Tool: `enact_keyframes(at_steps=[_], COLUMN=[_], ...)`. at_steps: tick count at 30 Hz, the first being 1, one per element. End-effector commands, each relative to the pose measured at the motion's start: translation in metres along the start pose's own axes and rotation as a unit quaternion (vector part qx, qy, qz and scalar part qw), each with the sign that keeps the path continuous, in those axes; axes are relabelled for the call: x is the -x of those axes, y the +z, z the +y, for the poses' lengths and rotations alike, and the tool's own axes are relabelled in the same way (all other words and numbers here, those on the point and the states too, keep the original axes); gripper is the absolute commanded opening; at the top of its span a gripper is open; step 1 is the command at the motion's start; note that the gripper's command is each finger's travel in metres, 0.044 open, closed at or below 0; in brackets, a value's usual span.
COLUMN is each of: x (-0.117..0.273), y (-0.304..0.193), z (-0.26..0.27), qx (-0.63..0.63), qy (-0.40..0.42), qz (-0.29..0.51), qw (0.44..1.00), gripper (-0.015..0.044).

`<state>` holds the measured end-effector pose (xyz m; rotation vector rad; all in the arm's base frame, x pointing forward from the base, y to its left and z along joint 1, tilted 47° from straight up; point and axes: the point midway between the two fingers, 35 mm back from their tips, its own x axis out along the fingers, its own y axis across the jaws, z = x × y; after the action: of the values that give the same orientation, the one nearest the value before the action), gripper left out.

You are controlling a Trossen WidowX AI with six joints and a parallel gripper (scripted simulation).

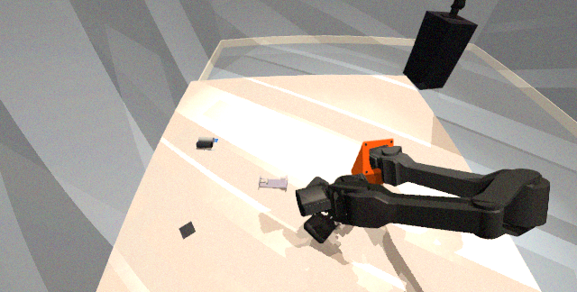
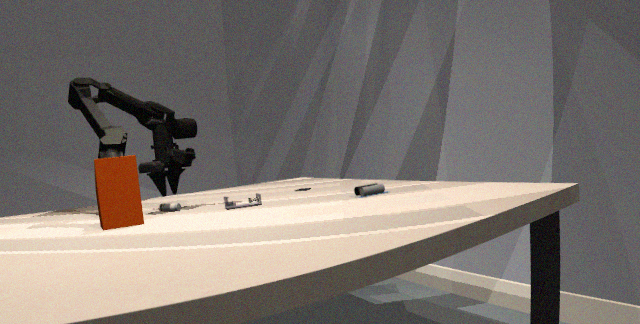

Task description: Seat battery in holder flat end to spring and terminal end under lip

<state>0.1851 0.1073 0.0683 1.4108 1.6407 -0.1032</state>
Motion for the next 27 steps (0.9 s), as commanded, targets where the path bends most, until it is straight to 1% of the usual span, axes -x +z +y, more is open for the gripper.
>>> enact_keyframes(at_steps=[1, 25, 27], x=[-0.008, -0.043, -0.043], y=[0.001, -0.002, -0.002], z=[-0.004, -0.004, -0.004], qx=[-0.007, -0.008, -0.008], qy=[-0.005, -0.002, -0.002], qz=[0.001, 0.003, 0.003], qw=[1.0, 1.0, 1.0], gripper=[0.0237, 0.0237, 0.0184])
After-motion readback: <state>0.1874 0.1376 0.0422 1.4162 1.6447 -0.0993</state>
